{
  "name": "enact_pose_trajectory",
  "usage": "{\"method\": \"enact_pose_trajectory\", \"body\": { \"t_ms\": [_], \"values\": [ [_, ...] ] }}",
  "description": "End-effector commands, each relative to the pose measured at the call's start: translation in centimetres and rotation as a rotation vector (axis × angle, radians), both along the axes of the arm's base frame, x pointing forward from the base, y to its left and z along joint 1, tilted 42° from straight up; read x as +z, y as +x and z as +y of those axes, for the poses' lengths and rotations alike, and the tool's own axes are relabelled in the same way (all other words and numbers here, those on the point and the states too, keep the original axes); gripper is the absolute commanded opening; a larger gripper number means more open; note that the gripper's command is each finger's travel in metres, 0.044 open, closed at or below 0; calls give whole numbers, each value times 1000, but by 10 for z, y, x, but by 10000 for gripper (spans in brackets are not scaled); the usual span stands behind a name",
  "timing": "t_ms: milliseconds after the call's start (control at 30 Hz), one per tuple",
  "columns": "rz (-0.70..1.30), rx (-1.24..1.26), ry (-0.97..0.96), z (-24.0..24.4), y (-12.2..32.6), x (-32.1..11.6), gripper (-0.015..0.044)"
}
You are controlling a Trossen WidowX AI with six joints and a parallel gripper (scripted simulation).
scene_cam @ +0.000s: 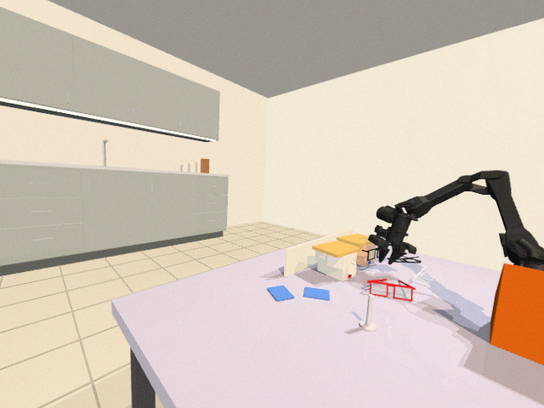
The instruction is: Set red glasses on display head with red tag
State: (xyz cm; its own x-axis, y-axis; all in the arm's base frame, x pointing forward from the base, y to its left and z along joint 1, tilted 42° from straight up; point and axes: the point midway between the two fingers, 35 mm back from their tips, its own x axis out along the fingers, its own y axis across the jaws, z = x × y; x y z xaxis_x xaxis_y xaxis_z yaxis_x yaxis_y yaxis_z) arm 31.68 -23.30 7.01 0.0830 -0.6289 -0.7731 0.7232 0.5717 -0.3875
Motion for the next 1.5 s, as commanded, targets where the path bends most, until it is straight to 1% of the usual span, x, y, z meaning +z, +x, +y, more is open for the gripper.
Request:
{"method": "enact_pose_trajectory", "body": {
  "t_ms": [0, 67, 233, 300, 333, 533, 633, 933, 1467],
  "values": [
    [192, 149, 19, 34, -6, -24, 200],
    [311, 248, 29, 56, -12, -38, 200],
    [709, 579, 28, 123, -41, -73, 200],
    [852, 695, 15, 142, -54, -81, 200],
    [890, 725, 11, 147, -58, -83, 200],
    [903, 734, 9, 148, -60, -83, 200],
    [903, 734, 9, 148, -60, -83, 121],
    [903, 735, 9, 147, -61, -84, 120],
    [902, 735, 10, 132, -64, -104, 120]
  ]
}}
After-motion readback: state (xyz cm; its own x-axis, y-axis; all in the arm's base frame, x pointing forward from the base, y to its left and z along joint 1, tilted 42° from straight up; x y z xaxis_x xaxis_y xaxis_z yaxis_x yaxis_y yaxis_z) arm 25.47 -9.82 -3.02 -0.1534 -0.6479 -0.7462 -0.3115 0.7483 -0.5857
